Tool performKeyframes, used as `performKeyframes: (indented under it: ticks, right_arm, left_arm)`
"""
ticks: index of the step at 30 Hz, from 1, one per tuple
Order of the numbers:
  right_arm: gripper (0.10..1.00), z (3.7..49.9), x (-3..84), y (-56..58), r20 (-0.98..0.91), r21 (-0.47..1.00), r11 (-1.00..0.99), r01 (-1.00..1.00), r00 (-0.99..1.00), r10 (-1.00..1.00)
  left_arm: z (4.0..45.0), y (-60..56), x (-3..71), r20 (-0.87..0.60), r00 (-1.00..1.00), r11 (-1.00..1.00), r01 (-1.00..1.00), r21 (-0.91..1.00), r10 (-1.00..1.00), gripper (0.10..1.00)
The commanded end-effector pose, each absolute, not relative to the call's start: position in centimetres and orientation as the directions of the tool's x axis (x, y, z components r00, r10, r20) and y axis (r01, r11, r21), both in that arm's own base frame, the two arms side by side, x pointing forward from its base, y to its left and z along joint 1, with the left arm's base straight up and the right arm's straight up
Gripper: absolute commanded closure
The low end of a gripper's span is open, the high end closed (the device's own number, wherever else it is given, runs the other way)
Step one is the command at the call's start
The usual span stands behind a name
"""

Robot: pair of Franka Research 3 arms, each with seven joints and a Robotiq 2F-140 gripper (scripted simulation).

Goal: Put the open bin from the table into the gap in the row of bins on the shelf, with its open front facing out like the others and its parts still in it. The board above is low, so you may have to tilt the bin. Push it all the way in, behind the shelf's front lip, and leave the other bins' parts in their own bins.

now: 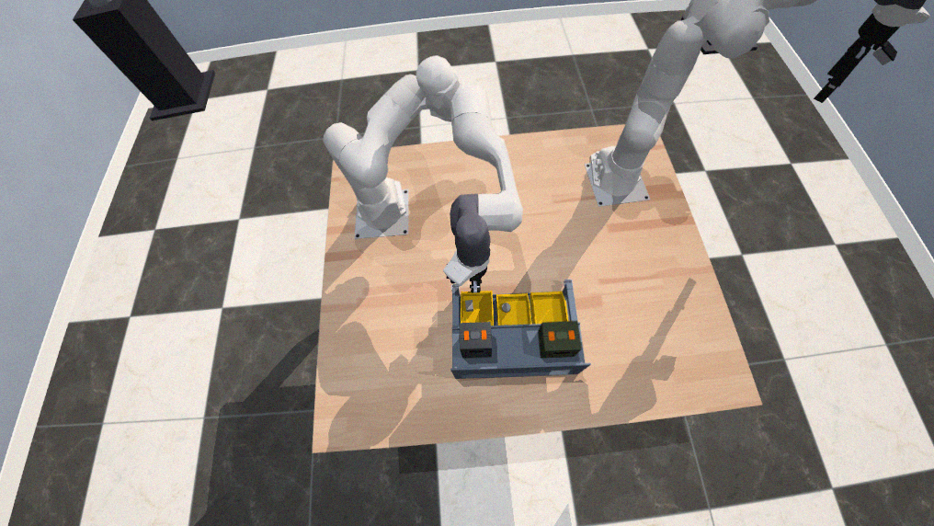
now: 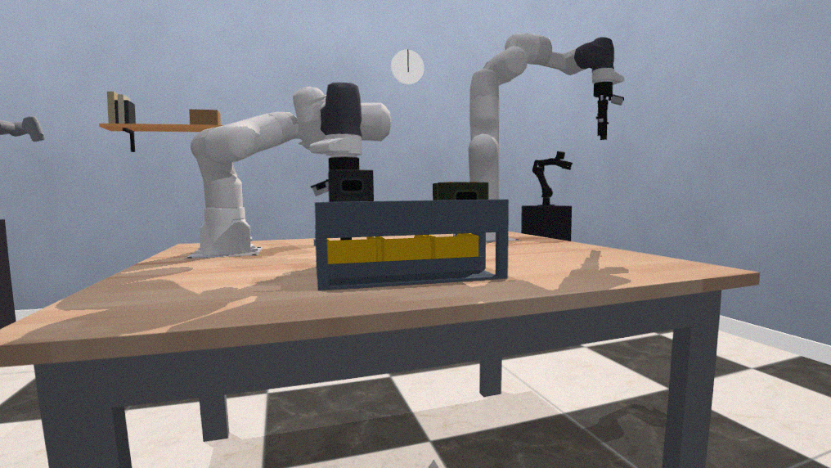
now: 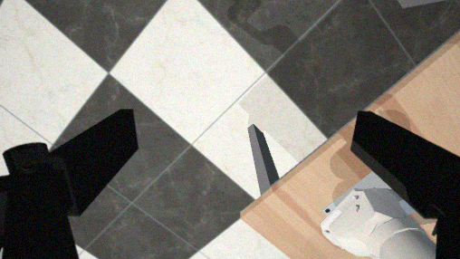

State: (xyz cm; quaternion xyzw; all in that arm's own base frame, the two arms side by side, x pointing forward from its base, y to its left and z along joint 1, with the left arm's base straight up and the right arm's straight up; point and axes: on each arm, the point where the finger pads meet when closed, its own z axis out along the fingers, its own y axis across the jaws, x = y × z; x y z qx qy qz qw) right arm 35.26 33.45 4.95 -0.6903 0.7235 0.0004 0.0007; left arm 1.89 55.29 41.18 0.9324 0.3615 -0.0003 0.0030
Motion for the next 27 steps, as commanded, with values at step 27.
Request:
performKeyframes:
  ticks: [27]
  right_arm:
    - [0.999, 4.96, 36.38, 33.36, 0.0, 0.0, 0.039, -0.999, -0.039, -0.999]
  left_arm:
    - [41.19, 55.29, 1.89, -0.003, 0.739, -0.739, 0.674, 0.005, 0.674, 0.098]
